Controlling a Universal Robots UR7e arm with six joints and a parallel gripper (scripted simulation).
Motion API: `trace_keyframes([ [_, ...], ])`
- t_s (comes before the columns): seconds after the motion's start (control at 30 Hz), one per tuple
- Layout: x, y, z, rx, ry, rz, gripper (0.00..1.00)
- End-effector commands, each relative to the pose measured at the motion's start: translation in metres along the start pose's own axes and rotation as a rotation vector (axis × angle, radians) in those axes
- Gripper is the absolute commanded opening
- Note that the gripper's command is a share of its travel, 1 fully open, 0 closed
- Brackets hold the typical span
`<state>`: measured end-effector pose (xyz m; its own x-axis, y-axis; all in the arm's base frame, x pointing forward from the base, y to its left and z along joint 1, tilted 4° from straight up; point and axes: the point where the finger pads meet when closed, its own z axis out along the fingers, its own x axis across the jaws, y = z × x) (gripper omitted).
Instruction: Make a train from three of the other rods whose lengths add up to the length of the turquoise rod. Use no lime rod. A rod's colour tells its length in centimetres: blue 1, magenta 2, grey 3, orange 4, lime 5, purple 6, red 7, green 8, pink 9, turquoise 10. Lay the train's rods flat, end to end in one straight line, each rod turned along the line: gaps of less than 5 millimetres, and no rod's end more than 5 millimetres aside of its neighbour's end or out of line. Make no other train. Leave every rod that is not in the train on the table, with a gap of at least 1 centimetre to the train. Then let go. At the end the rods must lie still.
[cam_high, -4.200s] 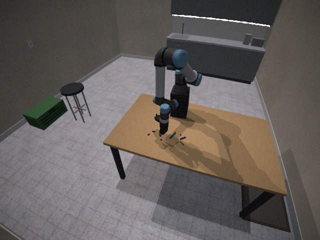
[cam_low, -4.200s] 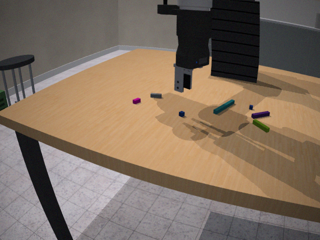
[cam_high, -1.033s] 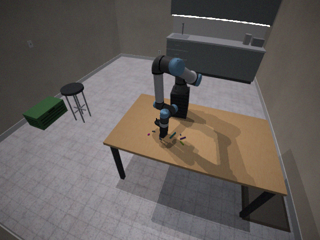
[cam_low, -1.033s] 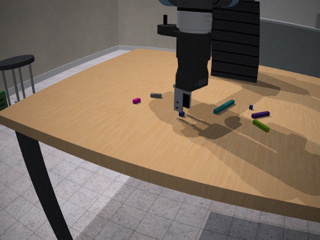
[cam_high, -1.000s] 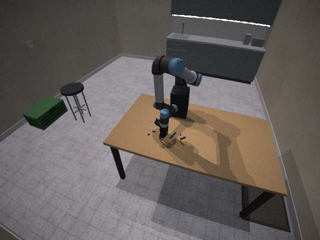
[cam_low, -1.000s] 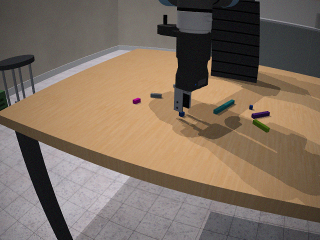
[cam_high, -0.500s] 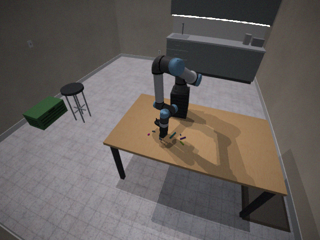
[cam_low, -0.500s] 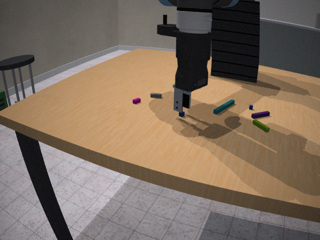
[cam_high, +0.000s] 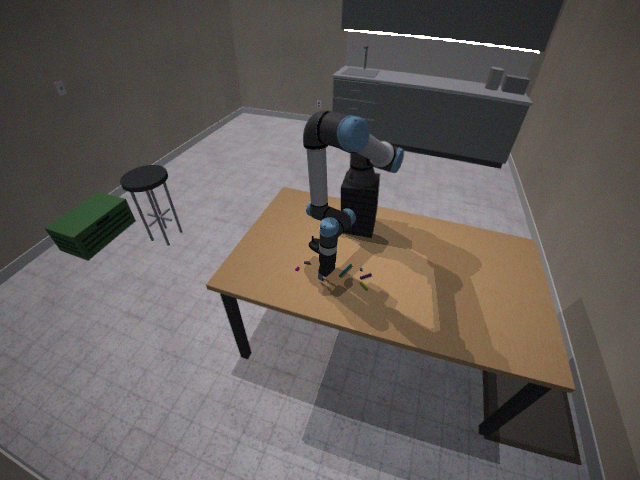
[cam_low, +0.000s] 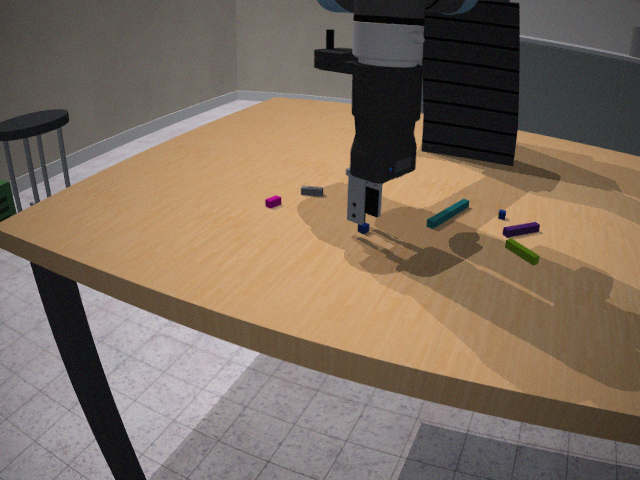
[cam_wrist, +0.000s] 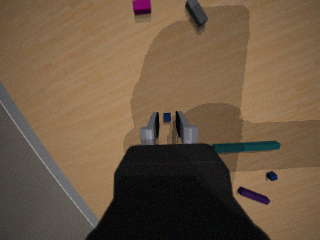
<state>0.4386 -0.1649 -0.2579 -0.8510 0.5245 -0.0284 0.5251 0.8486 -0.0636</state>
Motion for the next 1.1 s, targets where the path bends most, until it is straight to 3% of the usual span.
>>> trace_keyframes([
  [0.0,-0.002,-0.001,0.0,0.0,-0.002,0.001,0.54],
  [1.07,-0.003,-0.001,0.015,0.0,-0.003,0.002,0.54],
])
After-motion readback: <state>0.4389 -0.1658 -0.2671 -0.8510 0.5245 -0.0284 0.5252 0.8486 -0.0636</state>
